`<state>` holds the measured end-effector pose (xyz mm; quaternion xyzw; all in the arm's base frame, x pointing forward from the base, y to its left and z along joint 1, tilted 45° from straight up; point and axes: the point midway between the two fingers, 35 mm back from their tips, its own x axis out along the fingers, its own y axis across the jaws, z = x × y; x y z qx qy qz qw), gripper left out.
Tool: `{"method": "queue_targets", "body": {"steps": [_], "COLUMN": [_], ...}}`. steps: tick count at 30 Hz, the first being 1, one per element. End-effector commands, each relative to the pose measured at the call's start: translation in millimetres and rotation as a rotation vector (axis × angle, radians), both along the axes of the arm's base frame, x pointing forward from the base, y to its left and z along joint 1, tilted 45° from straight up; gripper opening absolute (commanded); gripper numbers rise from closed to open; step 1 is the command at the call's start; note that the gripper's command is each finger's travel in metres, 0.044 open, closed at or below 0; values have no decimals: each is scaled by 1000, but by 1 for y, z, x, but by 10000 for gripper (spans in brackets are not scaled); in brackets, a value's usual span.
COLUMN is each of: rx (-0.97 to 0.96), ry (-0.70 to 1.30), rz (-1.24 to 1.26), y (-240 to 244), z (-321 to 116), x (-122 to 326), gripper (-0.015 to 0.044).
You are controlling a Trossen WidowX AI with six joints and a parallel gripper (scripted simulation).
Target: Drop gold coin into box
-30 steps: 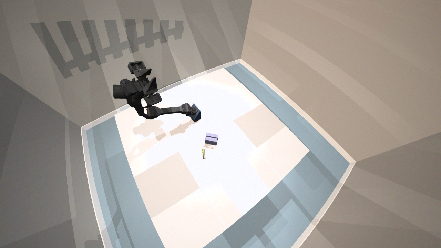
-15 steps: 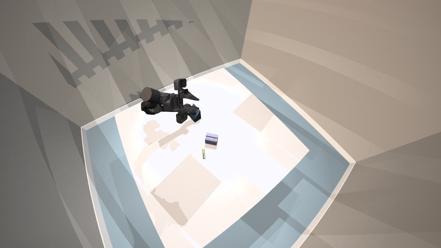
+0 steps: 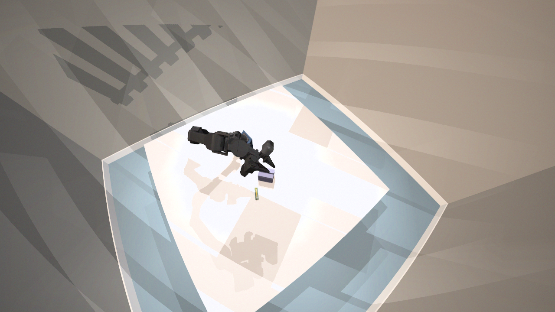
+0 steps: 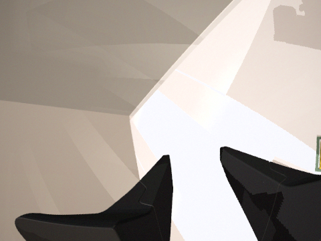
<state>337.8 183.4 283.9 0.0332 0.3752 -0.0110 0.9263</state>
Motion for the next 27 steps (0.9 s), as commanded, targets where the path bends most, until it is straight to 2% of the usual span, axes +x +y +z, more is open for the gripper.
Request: {"method": "queue_targets", "body": {"steps": [1, 11, 19, 23, 27], "rx": [-144, -531, -557, -557, -558], "ry": [136, 455, 475, 474, 473], "rz": [-181, -588, -609, -610, -610], "y": [-46, -169, -182, -206, -208], "z": [-48, -125, -123, -142, -144], "x": [9, -7, -7, -1, 0], "gripper": [161, 161, 161, 161, 161]}}
